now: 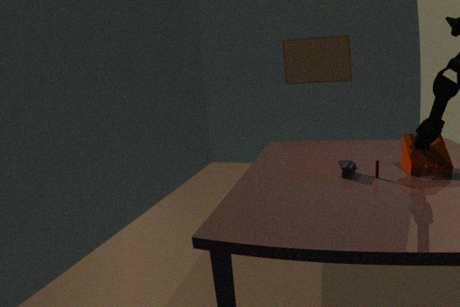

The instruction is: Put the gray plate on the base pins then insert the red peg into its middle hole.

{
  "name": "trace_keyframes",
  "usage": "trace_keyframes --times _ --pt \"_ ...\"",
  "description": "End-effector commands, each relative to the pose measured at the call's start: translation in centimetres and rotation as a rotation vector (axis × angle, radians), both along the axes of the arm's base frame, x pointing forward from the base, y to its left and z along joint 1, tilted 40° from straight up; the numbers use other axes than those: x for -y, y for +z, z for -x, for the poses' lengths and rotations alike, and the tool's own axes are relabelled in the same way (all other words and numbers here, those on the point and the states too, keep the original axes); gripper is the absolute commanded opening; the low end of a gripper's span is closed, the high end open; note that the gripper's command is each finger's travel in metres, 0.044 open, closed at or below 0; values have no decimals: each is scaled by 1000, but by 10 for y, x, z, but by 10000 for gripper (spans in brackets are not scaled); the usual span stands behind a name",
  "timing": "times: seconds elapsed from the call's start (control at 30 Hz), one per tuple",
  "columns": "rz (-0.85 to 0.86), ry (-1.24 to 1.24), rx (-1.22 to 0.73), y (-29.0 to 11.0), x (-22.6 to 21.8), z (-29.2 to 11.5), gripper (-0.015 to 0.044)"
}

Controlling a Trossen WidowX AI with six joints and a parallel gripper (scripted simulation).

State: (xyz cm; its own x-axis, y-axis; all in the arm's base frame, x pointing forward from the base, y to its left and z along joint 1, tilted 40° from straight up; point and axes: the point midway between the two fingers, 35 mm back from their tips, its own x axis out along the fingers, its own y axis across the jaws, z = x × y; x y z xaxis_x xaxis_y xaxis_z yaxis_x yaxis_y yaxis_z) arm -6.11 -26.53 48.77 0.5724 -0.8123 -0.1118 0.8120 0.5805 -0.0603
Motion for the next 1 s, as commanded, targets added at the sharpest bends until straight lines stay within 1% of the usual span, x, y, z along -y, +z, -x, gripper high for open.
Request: trace_keyframes --times 0.0,0.03,0.1,0.33,0.4,0.57,0.67,0.77,0.97 --pt "0 0 0 0 0 0 426" --pt "-1 6 -1 -1 1 -1 440" --pt "-13 54 -13 -8 10 -12 440" --pt "-70 324 -95 -52 47 -85 440" --pt "-57 349 -151 -65 58 -94 440" --pt "-111 570 -204 -104 66 -164 440" --pt "-140 709 -245 -128 60 -208 440" --pt "-168 850 -292 -151 45 -253 440" --pt "-209 1141 -409 -199 -9 -335 440"
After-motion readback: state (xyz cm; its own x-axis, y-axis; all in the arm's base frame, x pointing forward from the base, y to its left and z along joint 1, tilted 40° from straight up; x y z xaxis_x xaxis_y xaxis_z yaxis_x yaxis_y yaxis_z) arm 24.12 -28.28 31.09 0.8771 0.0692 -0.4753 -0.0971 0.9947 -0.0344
